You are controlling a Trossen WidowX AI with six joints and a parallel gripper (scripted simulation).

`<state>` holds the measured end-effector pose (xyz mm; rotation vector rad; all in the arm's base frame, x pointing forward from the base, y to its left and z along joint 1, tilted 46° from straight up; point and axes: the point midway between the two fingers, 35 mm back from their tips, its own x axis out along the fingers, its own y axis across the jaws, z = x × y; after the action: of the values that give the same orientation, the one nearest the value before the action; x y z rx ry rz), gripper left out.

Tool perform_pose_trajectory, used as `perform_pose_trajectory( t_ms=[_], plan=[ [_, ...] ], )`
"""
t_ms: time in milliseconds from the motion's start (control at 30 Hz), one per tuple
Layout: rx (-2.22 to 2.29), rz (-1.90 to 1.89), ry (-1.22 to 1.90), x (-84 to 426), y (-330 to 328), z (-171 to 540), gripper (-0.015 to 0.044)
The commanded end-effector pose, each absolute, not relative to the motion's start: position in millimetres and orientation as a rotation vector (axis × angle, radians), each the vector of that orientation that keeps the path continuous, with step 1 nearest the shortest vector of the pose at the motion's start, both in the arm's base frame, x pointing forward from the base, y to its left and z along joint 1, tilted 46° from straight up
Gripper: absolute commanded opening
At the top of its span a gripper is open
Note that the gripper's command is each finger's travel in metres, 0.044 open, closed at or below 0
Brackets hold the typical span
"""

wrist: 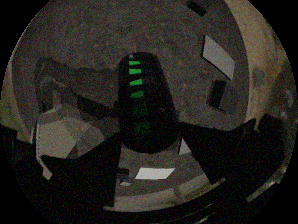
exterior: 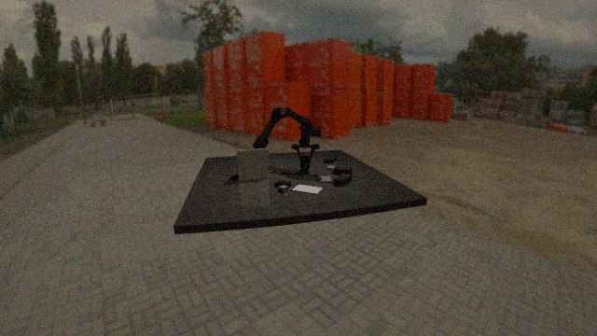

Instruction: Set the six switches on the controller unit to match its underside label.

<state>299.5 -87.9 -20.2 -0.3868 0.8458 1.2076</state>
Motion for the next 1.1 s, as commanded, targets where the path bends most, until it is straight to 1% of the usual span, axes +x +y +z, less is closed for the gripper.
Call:
perform_pose_trajectory(
  t_ms=[0,1067],
  plan=[
    [-0.391,1.209,0.842,302.8,-84.6,-14.1,0.0336],
    [-0.434,1.201,0.899,310.4,-75.6,10.6,0.0336]
  ],
)
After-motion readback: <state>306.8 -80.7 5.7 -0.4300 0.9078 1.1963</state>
